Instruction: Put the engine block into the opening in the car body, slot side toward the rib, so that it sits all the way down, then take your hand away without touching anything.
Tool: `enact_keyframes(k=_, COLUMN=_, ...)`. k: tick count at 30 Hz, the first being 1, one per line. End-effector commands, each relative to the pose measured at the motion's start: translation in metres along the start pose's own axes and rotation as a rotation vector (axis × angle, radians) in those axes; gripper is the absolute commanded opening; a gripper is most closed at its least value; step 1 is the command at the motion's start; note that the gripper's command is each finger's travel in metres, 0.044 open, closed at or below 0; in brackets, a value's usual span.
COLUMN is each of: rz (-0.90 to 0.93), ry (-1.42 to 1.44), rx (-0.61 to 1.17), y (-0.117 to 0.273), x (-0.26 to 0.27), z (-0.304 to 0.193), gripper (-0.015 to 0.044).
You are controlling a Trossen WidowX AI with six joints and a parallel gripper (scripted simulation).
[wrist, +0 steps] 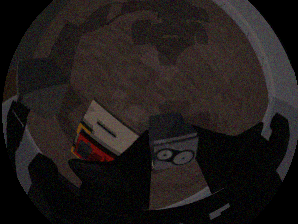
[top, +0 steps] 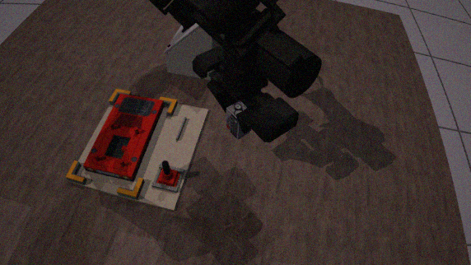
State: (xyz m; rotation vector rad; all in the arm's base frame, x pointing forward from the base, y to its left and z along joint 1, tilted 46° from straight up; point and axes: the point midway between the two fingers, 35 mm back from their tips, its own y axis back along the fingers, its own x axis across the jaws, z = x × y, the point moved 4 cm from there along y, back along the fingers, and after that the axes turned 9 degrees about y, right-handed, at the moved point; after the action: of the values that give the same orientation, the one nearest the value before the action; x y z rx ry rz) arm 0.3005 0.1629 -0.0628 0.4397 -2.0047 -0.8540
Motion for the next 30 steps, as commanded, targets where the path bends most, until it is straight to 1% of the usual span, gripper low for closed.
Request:
enact_keyframes(k=1, rz=0.003, ry=0.126, rx=0.003, y=-0.002, x=0.0, z=0.0, gripper=0.0)
enact_keyframes(k=6, rz=0.004, ry=0.299, rx=0.003, y=-0.003, x=0.0, z=0.0, gripper=0.0)
enact_keyframes(k=15, rz=0.004, ry=0.45, rx=0.003, y=-0.013, x=0.0, z=0.0, gripper=0.0)
enact_keyframes(k=30, rz=0.005, ry=0.455, rx=0.004, y=-0.035, x=0.0, z=0.0, gripper=0.0)
